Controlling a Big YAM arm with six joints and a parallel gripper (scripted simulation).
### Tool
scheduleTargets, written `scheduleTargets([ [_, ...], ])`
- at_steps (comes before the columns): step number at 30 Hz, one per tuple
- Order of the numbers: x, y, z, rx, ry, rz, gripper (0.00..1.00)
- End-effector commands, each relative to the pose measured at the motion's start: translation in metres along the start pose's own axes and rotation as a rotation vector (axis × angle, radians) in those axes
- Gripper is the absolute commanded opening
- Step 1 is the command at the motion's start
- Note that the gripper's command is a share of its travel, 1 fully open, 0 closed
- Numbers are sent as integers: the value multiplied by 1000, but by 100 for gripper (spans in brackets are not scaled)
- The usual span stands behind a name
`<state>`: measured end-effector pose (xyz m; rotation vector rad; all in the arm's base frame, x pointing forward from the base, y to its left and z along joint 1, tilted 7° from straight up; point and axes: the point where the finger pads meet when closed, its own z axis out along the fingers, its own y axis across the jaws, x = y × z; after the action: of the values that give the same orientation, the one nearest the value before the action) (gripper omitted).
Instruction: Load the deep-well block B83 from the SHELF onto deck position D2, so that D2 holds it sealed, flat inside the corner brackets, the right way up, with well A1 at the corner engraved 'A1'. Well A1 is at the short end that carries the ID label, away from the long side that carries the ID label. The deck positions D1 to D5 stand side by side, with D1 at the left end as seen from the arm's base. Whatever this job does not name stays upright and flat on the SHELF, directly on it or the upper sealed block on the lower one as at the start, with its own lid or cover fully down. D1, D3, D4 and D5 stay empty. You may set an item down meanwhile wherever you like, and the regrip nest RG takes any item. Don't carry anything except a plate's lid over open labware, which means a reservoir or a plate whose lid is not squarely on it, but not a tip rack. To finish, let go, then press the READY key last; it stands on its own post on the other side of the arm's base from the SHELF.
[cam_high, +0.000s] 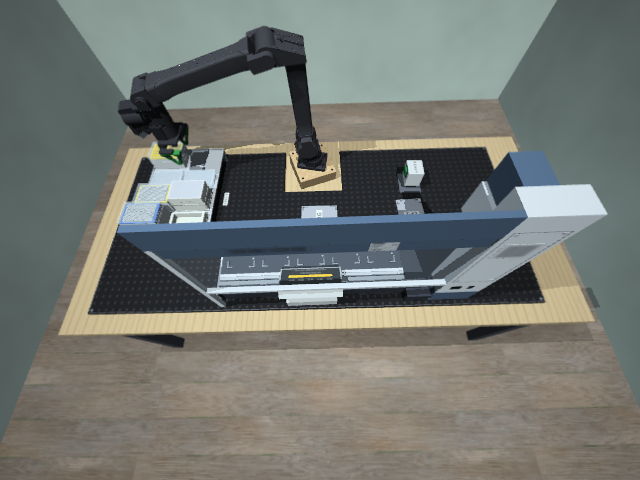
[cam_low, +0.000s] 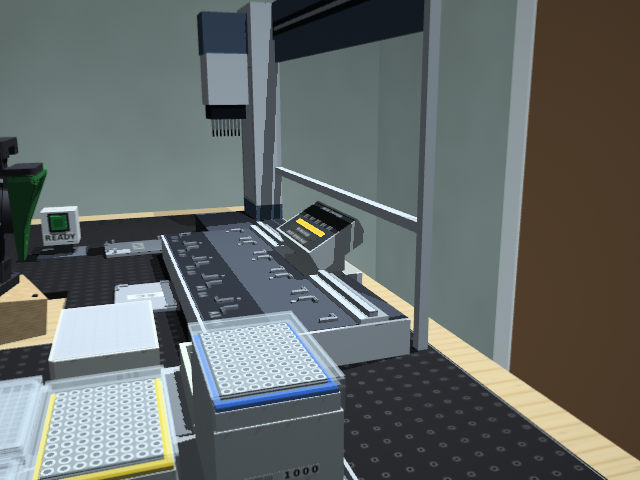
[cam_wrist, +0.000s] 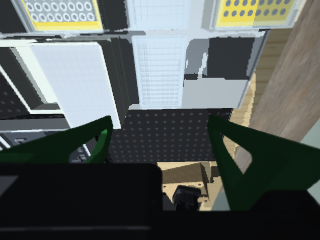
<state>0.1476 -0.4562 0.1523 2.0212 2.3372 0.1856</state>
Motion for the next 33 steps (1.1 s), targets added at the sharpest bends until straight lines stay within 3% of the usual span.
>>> scheduleTargets([
  [1, -11, 3, -19, -5, -51, -21, 100],
  [25, -11, 3, -19, -5, -51, -21, 100],
  [26, -13, 5, -40, -7, -80, -34, 100],
  [30, -15, 0, -57, -8, -89, -24, 100],
  [33, -18, -2, -42, -5, -58, -21, 100],
])
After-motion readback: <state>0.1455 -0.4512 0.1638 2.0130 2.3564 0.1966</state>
